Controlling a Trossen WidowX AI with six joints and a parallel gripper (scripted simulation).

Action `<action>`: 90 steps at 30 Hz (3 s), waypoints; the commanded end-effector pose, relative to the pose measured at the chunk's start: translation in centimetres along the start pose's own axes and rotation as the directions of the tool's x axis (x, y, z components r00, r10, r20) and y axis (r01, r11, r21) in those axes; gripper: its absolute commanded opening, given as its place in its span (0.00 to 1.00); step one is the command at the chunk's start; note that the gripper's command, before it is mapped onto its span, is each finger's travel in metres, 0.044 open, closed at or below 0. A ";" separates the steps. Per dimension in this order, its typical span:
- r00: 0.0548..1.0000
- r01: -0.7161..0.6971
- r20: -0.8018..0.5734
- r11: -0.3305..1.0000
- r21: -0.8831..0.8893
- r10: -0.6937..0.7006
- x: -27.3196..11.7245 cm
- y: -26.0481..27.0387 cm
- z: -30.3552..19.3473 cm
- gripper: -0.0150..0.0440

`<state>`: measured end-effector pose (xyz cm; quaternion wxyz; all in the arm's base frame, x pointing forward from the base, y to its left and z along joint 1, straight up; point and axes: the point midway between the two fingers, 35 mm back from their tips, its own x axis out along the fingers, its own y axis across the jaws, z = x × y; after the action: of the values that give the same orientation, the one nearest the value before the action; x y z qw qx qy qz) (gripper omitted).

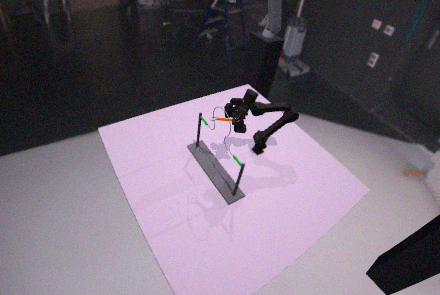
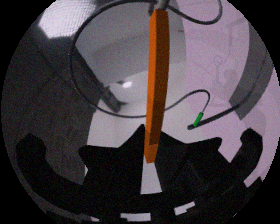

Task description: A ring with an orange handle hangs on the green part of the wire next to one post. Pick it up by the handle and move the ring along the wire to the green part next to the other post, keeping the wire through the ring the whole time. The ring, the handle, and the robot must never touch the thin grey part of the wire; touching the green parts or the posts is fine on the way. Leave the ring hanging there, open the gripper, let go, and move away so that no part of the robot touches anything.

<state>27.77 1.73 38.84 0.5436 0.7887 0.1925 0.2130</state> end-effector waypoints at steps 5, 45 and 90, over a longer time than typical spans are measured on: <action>0.999 0.043 0.001 0.997 -0.069 -0.043 0.0 0.1 -0.2 0.00; 0.960 0.279 0.094 0.882 -0.379 -0.263 0.0 -1.2 0.1 0.00; 0.835 0.529 0.316 0.504 -0.683 -0.450 -0.6 -2.7 1.2 0.00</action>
<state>27.72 1.53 35.68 0.8532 0.4344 0.2784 0.0760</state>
